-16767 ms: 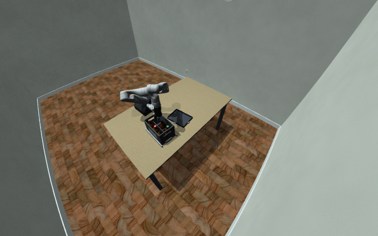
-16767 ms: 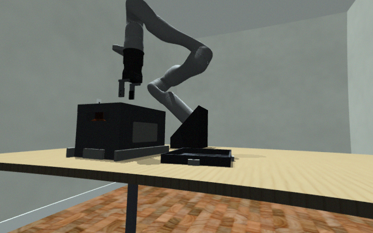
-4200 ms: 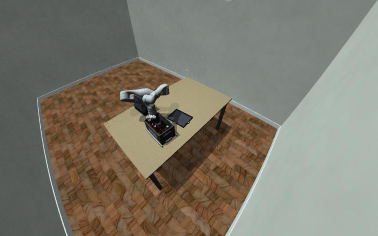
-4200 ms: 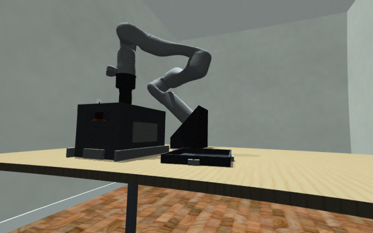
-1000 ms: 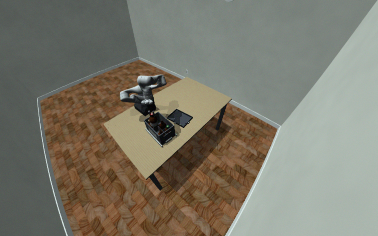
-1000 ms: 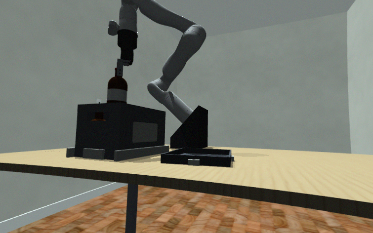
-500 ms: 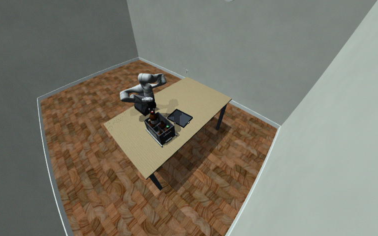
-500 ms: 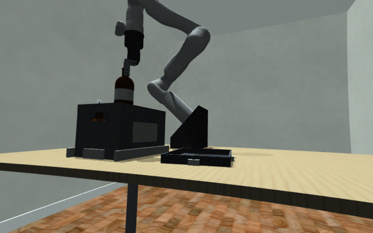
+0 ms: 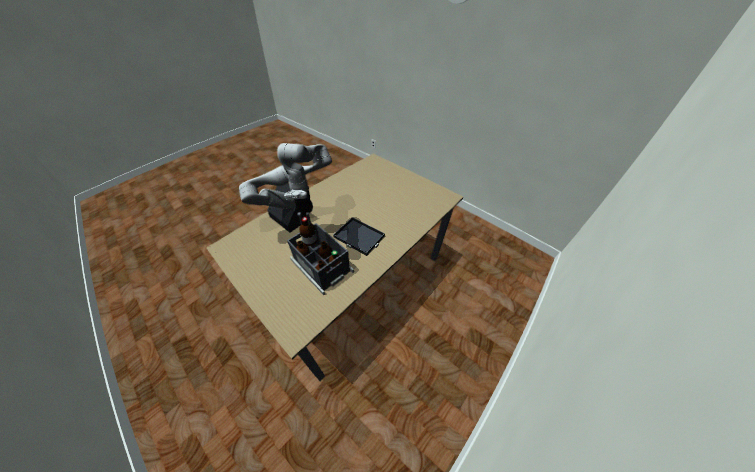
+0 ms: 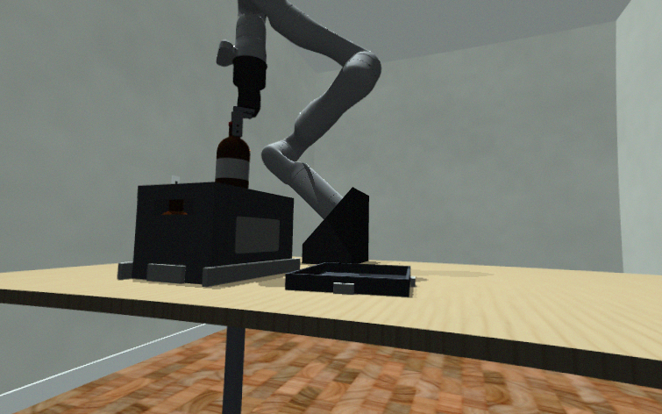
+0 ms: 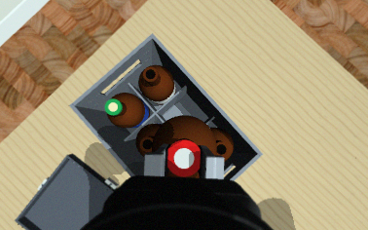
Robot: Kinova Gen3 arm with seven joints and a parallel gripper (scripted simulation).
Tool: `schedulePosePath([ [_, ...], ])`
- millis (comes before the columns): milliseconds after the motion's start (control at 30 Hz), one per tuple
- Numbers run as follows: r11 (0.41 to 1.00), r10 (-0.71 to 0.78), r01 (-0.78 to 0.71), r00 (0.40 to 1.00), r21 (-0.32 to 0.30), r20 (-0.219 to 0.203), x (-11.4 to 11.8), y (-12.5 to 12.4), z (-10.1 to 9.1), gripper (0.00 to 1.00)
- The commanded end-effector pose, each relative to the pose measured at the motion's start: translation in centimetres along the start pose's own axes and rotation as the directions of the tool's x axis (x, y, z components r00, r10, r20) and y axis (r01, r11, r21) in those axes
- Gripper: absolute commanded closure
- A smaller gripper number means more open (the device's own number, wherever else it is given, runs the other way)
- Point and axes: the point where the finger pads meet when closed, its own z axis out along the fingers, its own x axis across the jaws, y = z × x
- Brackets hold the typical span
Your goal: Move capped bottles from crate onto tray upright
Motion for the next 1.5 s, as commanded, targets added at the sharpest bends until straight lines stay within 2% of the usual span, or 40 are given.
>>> schedulePosePath([
  [0, 1.0, 0.007, -0.007, 1.0, -0.005, 0.0, 0.1, 1.6, -0.1, 1.0],
  [133, 1.0, 0.008, -0.008, 1.0, -0.006, 0.0, 0.1, 2.2, -0.1, 1.0],
  [167, 1.0, 0.002, -0.002, 1.0, -0.002, 0.001, 0.0, 1.4, -0.1, 1.0],
  [633, 1.0, 0.008, -0.008, 1.0, -0.007, 0.0, -1.1, 4.2, -0.1, 1.0],
  [733, 1.0, 0.011, -0.011, 1.0, -0.006, 0.0, -0.9, 3.7, 0.0, 1.0],
  [1200, 1.0, 0.008, -0.008, 1.0, -0.007, 0.0, -2.6, 6.0, -0.2, 1.0],
  [1300, 1.0, 0.013, -0.014, 1.0, -0.006, -0.005, -2.2, 5.5, 0.0, 1.0],
  [1467, 1.0, 0.012, -0.012, 1.0, -0.006, -0.003, -2.9, 6.3, -0.1, 1.0],
])
